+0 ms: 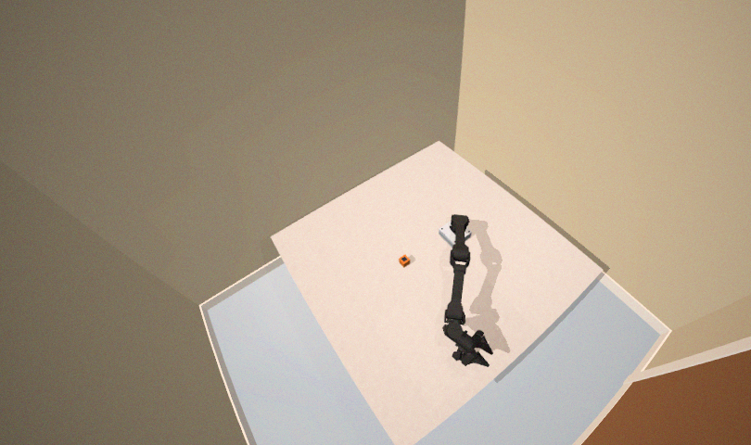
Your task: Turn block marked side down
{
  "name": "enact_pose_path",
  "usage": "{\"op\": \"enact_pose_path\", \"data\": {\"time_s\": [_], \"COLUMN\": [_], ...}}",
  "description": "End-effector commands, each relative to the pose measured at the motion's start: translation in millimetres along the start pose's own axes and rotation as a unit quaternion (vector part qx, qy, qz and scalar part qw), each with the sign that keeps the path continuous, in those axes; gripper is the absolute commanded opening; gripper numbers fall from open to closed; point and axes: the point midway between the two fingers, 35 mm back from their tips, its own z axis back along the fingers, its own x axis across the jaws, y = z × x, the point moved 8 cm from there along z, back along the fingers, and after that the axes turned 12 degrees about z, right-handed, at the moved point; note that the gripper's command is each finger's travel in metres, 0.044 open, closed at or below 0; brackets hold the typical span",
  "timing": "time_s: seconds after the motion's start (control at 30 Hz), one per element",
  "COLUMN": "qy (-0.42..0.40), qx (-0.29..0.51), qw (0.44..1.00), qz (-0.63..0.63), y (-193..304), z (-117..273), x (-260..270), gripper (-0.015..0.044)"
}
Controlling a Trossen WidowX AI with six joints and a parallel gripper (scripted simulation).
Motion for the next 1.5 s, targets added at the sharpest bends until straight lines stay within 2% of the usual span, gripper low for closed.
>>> {"op": "enact_pose_path", "data": {"time_s": [0.0,0.17,0.37,0.57,0.77,1.0,1.23,1.37,1.47], "qy": [-0.001,-0.005,0.036,0.131,0.265,0.432,0.575,0.625,0.627], "qx": [-0.004,-0.112,-0.245,-0.357,-0.416,-0.402,-0.307,-0.239,-0.236], "qw": [1.0,0.992,0.96,0.906,0.842,0.774,0.726,0.712,0.711], "qz": [0.002,0.062,0.131,0.187,0.22,0.229,0.219,0.213,0.213], "y": [-1,-18,-28,-20,7,59,126,160,162], "z": [2,62,144,234,317,395,449,471,472], "x": [1,17,24,14,-10,-52,-100,-123,-124], "gripper": [0.0426,0.044,0.044,0.044,0.044,0.044,0.044,0.044,0.044]}}
